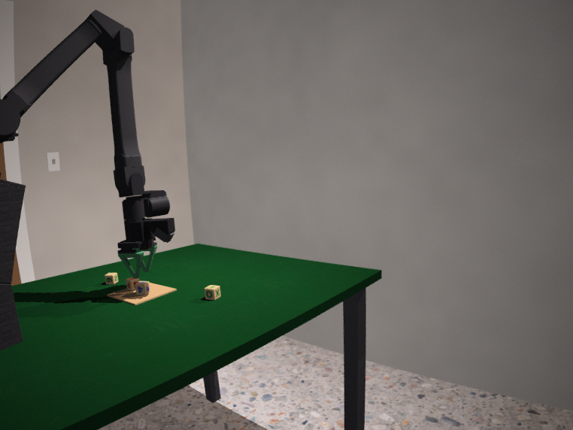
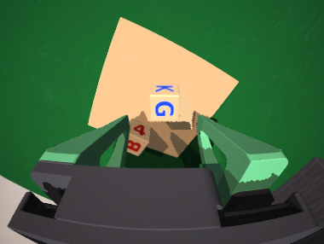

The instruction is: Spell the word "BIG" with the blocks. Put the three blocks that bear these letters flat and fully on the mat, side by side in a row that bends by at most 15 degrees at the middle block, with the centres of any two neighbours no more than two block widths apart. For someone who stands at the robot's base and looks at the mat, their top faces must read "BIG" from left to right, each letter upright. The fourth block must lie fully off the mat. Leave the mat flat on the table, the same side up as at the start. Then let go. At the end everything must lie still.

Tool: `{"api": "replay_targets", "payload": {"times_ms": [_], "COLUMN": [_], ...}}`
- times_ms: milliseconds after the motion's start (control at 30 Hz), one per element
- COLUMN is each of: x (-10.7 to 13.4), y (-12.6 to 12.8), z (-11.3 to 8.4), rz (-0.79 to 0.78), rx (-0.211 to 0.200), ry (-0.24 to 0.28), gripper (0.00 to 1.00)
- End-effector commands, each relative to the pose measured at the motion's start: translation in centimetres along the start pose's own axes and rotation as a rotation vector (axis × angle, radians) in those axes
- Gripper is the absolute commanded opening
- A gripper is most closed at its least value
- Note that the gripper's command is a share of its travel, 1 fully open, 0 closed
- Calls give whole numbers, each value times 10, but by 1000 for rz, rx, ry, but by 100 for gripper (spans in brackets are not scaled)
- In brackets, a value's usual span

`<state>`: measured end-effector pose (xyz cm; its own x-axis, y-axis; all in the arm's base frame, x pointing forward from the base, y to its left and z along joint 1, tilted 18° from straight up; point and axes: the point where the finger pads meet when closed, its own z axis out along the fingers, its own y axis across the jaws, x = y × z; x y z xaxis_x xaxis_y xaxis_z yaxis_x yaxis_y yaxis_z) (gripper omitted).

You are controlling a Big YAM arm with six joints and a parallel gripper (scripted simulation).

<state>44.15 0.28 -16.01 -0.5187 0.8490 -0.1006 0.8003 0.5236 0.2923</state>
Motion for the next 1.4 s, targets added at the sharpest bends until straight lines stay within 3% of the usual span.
{"api": "replay_targets", "payload": {"times_ms": [0,1367], "x": [1,2], "y": [5,4], "z": [8,16], "rz": [-2,-3], "rx": [-5,-2], "ry": [-7,-5], "gripper": [62,62]}}
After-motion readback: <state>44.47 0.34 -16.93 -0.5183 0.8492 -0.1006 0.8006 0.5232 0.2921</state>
